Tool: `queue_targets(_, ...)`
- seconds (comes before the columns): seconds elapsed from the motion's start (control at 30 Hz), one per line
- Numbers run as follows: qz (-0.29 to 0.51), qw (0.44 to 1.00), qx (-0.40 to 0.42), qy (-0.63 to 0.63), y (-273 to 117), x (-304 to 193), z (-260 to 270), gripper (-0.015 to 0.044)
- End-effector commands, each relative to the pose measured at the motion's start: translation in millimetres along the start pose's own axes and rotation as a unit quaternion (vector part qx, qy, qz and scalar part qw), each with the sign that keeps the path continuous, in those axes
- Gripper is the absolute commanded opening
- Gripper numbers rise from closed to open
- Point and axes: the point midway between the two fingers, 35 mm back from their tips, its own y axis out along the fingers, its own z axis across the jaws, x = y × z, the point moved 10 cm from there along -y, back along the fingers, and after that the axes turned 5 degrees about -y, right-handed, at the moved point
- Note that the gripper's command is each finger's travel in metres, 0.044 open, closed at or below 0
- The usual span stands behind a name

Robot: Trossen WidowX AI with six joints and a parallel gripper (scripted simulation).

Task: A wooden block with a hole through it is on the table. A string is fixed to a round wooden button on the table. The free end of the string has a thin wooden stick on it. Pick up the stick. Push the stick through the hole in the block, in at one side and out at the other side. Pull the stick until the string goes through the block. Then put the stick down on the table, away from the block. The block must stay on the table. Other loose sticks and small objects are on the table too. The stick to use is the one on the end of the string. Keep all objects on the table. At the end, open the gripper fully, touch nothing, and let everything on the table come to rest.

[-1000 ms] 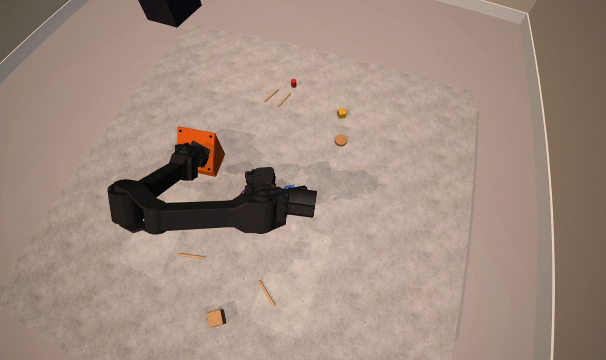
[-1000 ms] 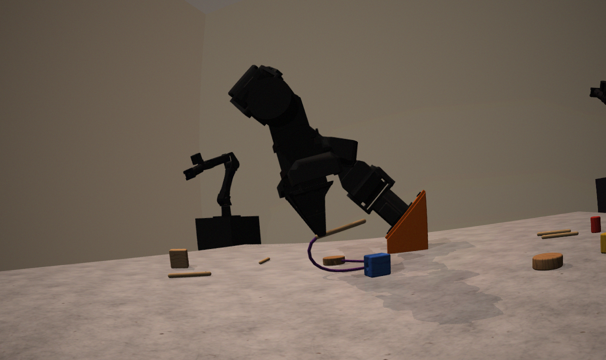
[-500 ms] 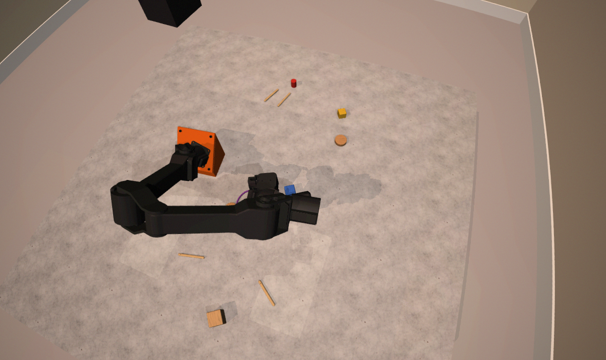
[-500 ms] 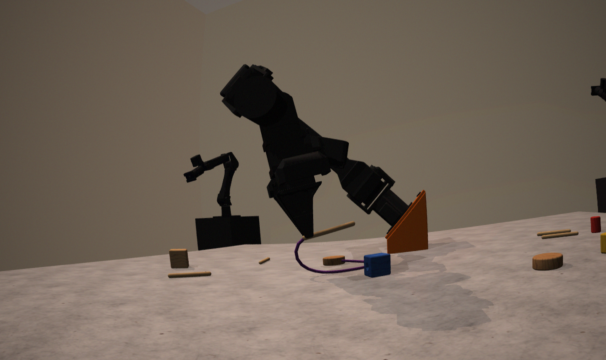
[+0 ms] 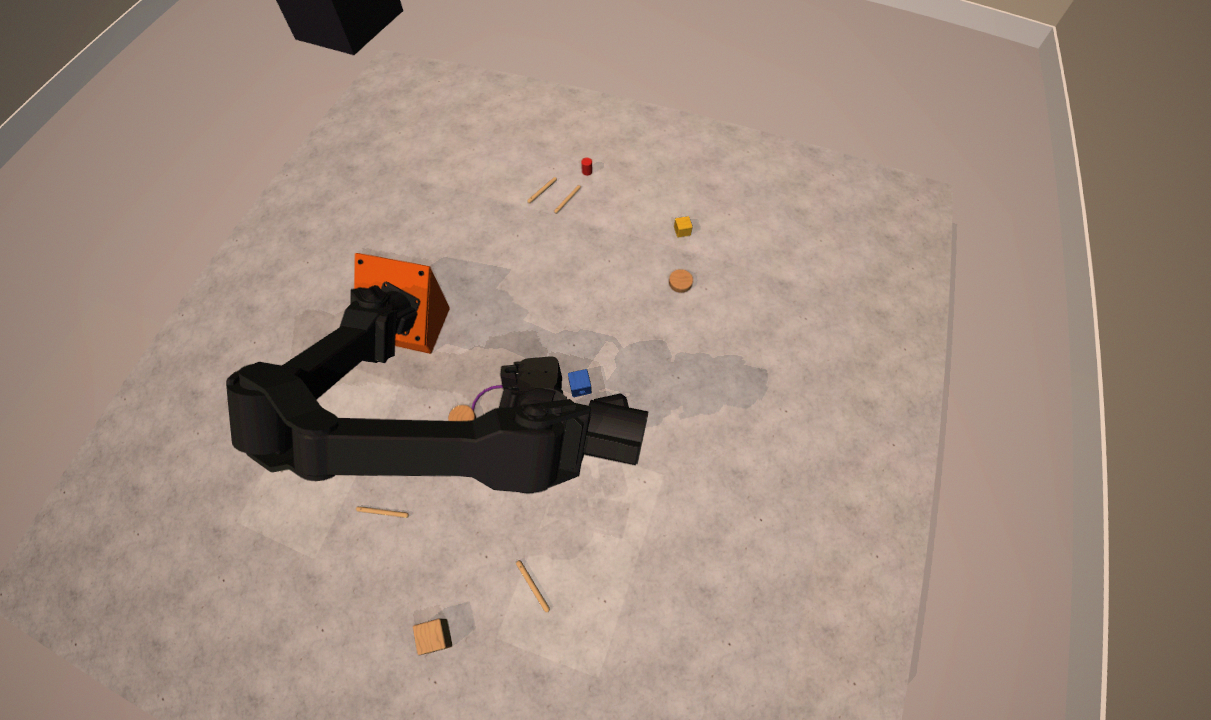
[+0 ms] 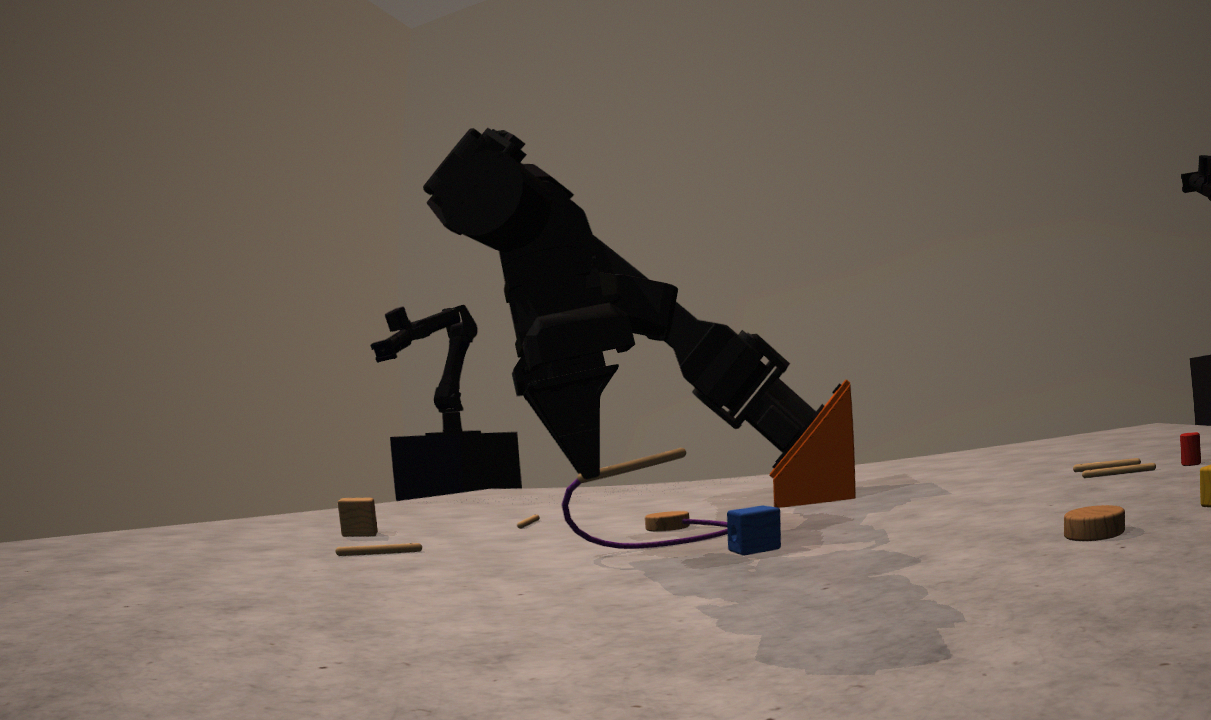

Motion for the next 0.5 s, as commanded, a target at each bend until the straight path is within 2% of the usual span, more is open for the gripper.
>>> queue_targets(0.0,0.006,1.0,0.0,-0.002,-2,-5,-1,0.0)
queue_targets(0.47,0.02,1.0,0.002,-0.003,-4,-20,-2,0.0)
